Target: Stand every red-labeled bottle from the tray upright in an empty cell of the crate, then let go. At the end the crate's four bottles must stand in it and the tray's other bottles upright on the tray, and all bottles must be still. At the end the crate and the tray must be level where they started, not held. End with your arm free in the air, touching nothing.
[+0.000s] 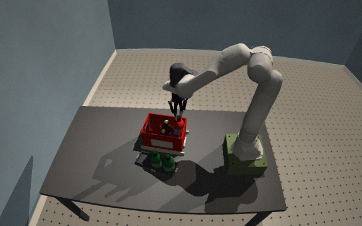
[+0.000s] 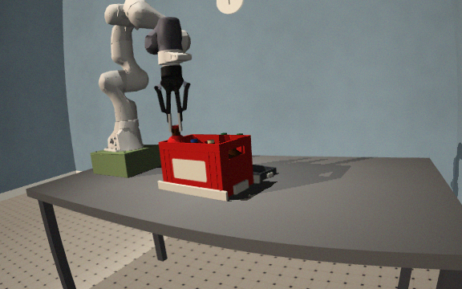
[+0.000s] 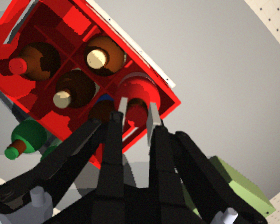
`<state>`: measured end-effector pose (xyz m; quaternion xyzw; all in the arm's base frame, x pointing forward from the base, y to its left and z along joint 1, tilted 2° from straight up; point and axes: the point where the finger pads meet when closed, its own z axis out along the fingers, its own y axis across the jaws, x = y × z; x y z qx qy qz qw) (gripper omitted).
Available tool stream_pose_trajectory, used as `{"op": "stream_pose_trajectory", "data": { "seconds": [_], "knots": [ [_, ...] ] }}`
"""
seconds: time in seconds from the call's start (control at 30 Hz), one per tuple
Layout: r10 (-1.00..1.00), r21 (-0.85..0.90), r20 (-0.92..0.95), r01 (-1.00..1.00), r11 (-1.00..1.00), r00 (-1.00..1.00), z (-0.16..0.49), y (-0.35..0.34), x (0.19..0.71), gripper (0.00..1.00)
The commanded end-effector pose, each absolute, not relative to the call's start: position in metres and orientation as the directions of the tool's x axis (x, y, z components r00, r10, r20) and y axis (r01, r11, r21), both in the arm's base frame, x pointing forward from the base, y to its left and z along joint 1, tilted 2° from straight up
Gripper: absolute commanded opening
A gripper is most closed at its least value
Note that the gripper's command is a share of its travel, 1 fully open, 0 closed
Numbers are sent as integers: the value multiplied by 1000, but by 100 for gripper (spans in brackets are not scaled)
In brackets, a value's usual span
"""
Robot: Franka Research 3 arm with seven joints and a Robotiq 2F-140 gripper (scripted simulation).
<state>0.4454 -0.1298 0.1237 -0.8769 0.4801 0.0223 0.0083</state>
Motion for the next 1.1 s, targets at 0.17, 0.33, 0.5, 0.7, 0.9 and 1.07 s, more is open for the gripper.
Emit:
{"op": "stream_pose_trajectory", "data": {
  "seconds": [0.17, 0.33, 0.5, 0.7, 0.9, 1.07],
  "knots": [
    [-842, -2, -32, -842, -539, 539, 123, -130, 451, 0],
    [-842, -2, -32, -842, -539, 539, 122, -130, 451, 0],
    [-842, -2, -32, -842, -539, 539, 121, -130, 451, 0],
    [-842, -2, -32, -842, -539, 539, 121, -130, 451, 0],
    [-842, -2, -32, -842, -539, 539, 121, -130, 451, 0],
    [-842, -2, -32, -842, -539, 539, 121, -130, 451, 0]
  ]
}}
